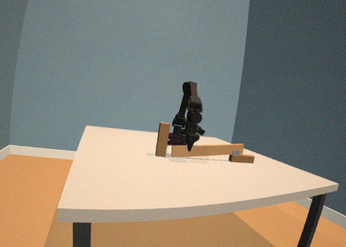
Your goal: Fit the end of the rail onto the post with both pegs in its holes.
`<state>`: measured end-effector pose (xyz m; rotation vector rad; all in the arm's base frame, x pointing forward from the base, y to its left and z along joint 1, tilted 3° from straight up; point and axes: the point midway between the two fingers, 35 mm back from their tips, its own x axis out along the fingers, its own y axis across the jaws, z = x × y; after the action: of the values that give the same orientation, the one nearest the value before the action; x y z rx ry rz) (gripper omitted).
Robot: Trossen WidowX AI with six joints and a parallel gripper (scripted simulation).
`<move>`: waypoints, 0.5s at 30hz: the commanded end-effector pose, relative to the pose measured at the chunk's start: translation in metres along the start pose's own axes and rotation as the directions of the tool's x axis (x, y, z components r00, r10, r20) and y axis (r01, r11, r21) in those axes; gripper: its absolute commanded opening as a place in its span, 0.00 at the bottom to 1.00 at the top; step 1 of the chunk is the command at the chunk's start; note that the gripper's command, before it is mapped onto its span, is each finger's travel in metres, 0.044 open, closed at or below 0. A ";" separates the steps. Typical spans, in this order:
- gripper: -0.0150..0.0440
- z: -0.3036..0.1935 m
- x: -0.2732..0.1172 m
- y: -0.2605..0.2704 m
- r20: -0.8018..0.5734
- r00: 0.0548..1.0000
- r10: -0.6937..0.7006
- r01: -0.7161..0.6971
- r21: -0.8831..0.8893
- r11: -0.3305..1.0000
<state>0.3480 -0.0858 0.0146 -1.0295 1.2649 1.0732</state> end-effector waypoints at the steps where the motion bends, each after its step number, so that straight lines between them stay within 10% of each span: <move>1: 1.00 0.000 0.007 0.001 -0.004 1.000 0.002 -0.002 0.000 1.000; 15: 1.00 0.001 0.029 0.003 -0.004 1.000 0.003 -0.003 0.000 1.000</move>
<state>0.3463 -0.0837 -0.0091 -1.0329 1.2631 1.0767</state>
